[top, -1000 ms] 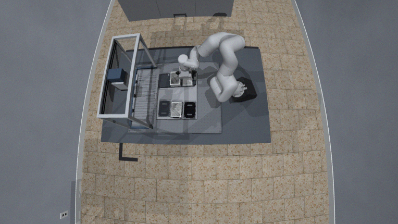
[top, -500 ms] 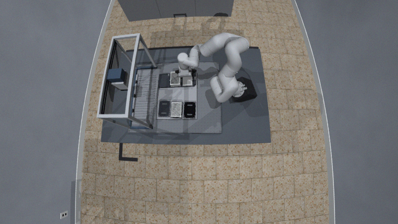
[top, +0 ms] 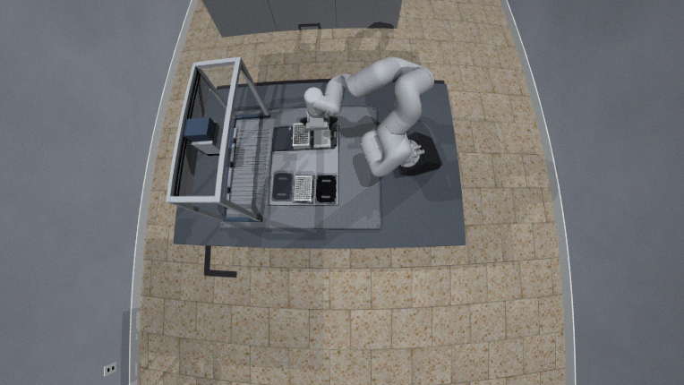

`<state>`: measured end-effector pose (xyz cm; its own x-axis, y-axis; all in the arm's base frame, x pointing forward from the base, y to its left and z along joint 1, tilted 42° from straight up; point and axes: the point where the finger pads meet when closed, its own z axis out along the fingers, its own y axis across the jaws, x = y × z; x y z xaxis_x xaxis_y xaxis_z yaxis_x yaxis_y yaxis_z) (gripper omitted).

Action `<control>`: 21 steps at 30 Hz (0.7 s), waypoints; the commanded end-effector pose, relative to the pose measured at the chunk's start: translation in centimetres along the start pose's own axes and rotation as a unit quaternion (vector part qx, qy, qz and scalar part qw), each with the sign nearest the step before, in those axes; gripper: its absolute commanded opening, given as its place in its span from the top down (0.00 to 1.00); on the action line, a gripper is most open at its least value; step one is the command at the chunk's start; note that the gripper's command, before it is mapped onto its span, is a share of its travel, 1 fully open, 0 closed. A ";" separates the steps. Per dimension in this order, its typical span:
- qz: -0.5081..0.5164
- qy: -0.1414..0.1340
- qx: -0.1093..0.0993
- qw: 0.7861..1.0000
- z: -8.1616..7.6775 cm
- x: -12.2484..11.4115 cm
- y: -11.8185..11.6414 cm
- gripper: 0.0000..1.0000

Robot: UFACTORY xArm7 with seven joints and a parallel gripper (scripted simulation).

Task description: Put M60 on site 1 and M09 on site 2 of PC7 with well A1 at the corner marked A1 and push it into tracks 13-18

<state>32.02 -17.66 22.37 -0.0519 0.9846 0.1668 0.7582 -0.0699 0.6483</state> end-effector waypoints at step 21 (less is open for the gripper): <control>0.000 -0.001 -0.002 1.000 -2.0 -0.1 0.1 0.00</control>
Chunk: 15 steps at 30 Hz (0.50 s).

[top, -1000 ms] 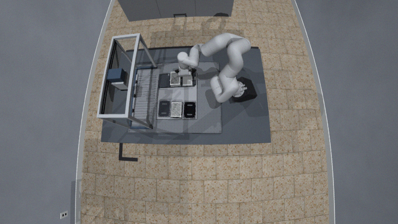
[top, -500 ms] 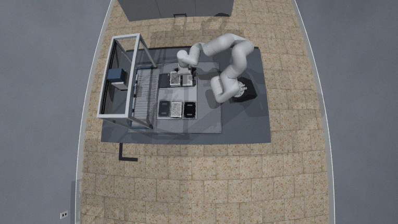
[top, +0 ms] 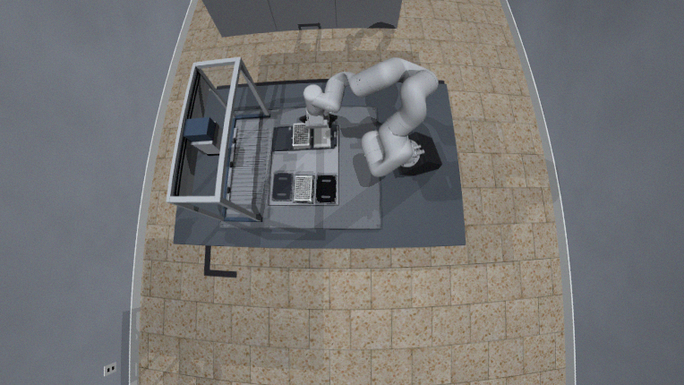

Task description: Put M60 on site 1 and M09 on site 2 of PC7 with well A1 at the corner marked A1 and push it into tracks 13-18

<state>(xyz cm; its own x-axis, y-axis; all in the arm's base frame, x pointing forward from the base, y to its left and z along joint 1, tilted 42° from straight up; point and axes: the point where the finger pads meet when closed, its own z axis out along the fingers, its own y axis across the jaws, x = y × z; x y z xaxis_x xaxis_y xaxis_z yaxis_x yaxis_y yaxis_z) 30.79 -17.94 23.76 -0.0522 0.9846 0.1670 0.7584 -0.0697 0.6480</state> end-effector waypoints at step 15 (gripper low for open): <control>0.012 -0.001 -0.002 1.000 0.3 3.8 4.0 0.00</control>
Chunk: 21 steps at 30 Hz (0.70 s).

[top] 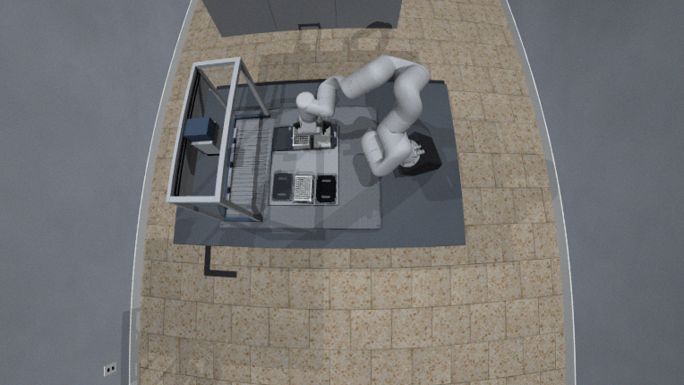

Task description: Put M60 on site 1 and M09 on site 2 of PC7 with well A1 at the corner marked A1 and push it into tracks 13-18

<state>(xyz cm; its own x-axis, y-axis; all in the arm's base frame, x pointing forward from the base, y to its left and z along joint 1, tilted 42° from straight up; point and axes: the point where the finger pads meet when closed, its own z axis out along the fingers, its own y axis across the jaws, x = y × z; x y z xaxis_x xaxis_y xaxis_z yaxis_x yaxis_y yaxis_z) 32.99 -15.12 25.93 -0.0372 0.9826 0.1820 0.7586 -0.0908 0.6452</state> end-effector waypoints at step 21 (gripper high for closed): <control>0.001 -0.001 -0.002 1.000 0.7 7.3 7.3 0.00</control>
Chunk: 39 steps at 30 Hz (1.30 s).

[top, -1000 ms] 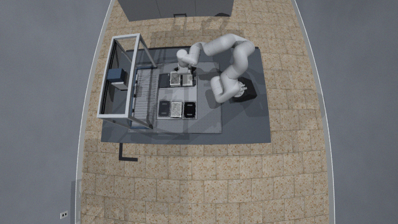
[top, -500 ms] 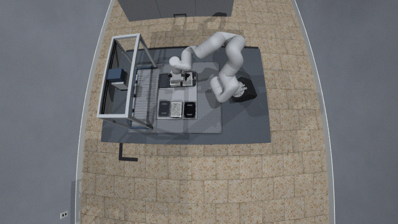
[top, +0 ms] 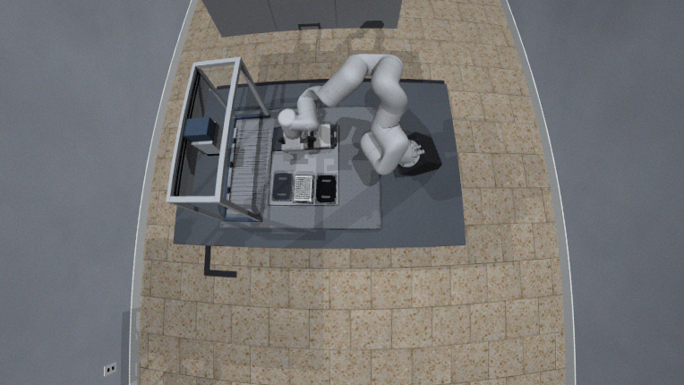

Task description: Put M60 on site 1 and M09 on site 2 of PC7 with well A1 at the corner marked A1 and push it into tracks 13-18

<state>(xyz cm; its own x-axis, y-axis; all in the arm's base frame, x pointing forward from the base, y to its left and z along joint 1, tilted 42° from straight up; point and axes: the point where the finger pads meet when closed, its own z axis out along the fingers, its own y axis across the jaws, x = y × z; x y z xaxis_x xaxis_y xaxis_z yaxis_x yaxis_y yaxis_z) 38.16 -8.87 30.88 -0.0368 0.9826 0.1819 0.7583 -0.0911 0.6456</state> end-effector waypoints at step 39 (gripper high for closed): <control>0.001 -0.001 -0.002 1.000 3.9 0.4 0.7 0.00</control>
<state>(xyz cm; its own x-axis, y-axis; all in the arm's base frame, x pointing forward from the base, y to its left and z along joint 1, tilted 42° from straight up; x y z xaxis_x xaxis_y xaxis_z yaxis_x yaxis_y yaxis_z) 40.91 -7.91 28.70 -0.0343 0.9827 0.1819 0.7589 -0.0928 0.6446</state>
